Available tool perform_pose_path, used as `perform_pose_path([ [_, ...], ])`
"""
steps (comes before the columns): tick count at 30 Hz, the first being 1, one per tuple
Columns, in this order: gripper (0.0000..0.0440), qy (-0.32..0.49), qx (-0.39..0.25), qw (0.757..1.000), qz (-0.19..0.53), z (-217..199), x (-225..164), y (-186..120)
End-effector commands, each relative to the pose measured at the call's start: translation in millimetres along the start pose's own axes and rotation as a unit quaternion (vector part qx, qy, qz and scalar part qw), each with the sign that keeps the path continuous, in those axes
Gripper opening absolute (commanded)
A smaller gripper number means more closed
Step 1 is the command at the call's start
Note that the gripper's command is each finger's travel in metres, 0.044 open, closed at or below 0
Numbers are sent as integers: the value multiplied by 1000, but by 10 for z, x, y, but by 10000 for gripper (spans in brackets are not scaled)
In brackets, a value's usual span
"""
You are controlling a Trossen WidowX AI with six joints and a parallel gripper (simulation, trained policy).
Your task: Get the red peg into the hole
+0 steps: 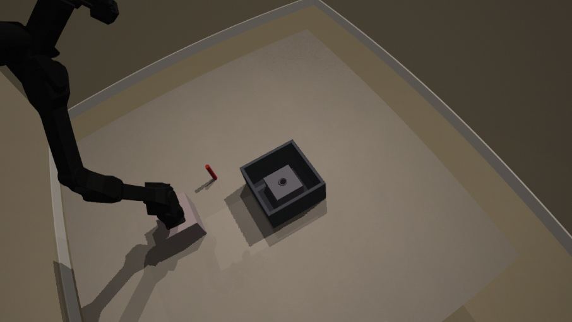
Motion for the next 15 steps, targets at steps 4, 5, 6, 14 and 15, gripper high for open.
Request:
perform_pose_path([
  [4,440,46,19,999,-16,160,161,17],
  [5,440,58,27,998,-24,220,224,26],
  [6,440,70,36,996,-31,287,292,37],
  [14,440,158,142,974,-74,982,804,93],
  [15,440,169,157,970,-76,1070,849,91],
])
Point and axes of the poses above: the point midway between the two fingers, 35 mm back from their tips, its own y axis out along the fingers, its own z axis across the jaws, x = y × z, the point moved 4 cm from there along -y, back along the fingers, and after that the axes turned 14 degrees about -y, right-handed, at the moved point
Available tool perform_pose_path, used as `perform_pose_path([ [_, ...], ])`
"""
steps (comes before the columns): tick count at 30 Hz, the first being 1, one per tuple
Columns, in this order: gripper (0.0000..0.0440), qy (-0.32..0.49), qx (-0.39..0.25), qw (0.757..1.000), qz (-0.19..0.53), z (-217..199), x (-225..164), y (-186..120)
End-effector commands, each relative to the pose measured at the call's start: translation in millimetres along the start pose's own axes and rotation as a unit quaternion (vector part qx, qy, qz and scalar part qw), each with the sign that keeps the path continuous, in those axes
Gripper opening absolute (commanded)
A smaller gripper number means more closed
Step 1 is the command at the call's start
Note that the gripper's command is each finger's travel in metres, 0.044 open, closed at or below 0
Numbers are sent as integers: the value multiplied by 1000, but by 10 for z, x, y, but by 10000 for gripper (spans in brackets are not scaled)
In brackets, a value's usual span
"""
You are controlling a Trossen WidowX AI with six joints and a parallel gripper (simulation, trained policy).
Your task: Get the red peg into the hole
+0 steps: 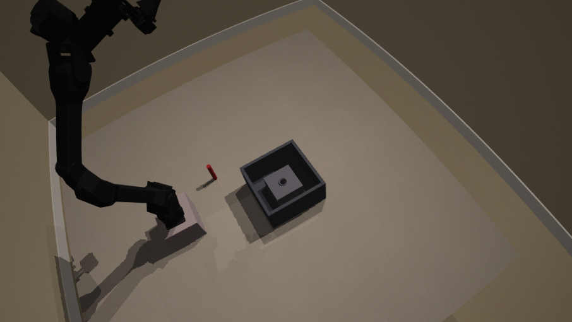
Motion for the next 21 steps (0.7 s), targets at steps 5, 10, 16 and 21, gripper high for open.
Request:
perform_pose_path([
  [5,440,88,103,991,-3,645,82,136],
  [10,440,149,168,974,13,1024,80,154],
  [16,440,220,237,945,47,1432,52,128],
  [21,440,276,287,914,84,1739,22,76],
])
Point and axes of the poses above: the point midway between the two fingers, 35 mm back from their tips, its own y axis out along the fingers, its own z axis across the jaws, x = y × z, the point moved 4 cm from there along -y, back along the fingers, and after that the axes turned 14 degrees about -y, right-handed, at the moved point
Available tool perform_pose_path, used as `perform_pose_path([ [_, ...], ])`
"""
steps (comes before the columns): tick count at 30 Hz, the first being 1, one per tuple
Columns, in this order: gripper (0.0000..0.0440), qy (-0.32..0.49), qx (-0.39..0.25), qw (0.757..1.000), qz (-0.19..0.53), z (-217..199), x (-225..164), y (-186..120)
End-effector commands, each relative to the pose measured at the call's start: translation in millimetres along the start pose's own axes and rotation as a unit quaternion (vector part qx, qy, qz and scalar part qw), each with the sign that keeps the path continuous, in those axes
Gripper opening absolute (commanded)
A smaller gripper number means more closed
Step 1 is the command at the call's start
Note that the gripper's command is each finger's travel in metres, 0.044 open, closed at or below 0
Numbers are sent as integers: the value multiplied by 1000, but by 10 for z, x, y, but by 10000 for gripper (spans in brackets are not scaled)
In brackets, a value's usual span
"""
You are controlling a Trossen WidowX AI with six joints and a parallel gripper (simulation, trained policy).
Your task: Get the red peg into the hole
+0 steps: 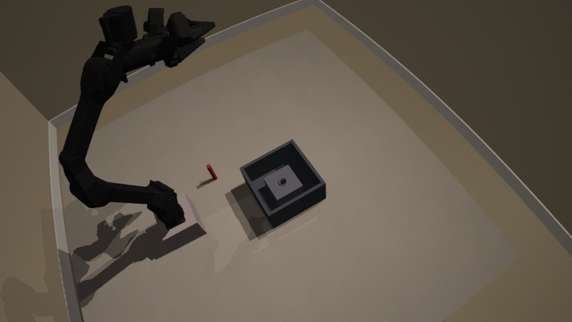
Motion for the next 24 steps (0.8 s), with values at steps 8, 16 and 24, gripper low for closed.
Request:
perform_pose_path([
  [8,440,136,89,983,84,490,-343,183],
  [16,440,236,139,948,163,870,-576,256],
  [24,440,323,175,895,253,1278,-781,281],
])
Point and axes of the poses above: the point midway between the two fingers, 35 mm back from their tips, its own y axis out along the fingers, its own z axis across the jaws, x = y × z, the point moved 4 cm from there along -y, back along the fingers, and after that the axes turned 14 degrees about -y, right-handed, at the moved point
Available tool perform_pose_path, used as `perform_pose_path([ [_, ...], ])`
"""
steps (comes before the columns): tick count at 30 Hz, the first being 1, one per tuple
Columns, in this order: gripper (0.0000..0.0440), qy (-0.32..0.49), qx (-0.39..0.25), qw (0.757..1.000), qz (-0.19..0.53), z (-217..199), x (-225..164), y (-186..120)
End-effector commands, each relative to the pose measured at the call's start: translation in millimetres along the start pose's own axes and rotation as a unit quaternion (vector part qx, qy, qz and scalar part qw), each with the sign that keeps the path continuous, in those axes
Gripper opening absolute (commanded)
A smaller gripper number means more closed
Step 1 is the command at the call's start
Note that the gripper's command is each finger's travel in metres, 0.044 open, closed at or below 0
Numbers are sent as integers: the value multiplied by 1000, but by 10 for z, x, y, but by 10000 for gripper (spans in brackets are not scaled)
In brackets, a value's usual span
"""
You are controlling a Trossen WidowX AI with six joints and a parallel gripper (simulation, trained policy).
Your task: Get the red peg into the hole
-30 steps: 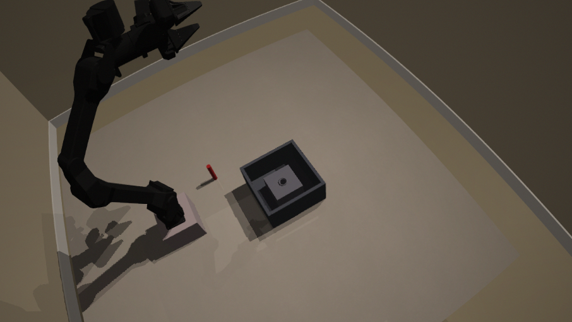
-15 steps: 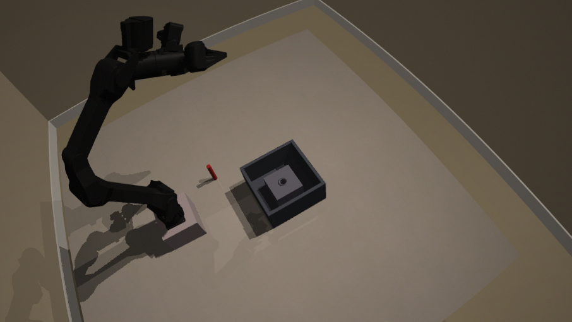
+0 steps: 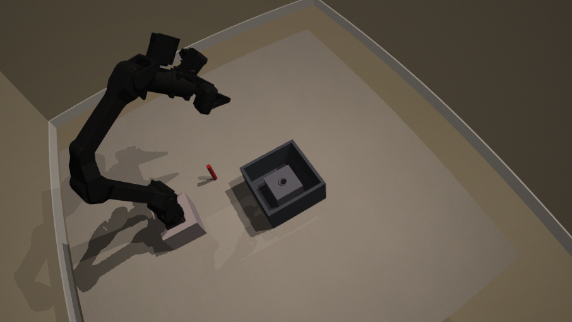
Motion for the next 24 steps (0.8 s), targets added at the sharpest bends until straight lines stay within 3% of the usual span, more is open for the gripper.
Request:
perform_pose_path([
  [1,440,39,13,998,43,93,-150,119],
  [12,440,168,20,968,183,390,-641,396],
  [24,440,279,-24,900,335,738,-1189,624],
])
Point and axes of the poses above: the point midway between the two fingers, 35 mm back from their tips, its own y axis out along the fingers, its own z axis across the jaws, x = y × z, the point moved 4 cm from there along -y, back along the fingers, and after that the axes turned 14 degrees about -y, right-handed, at the moved point
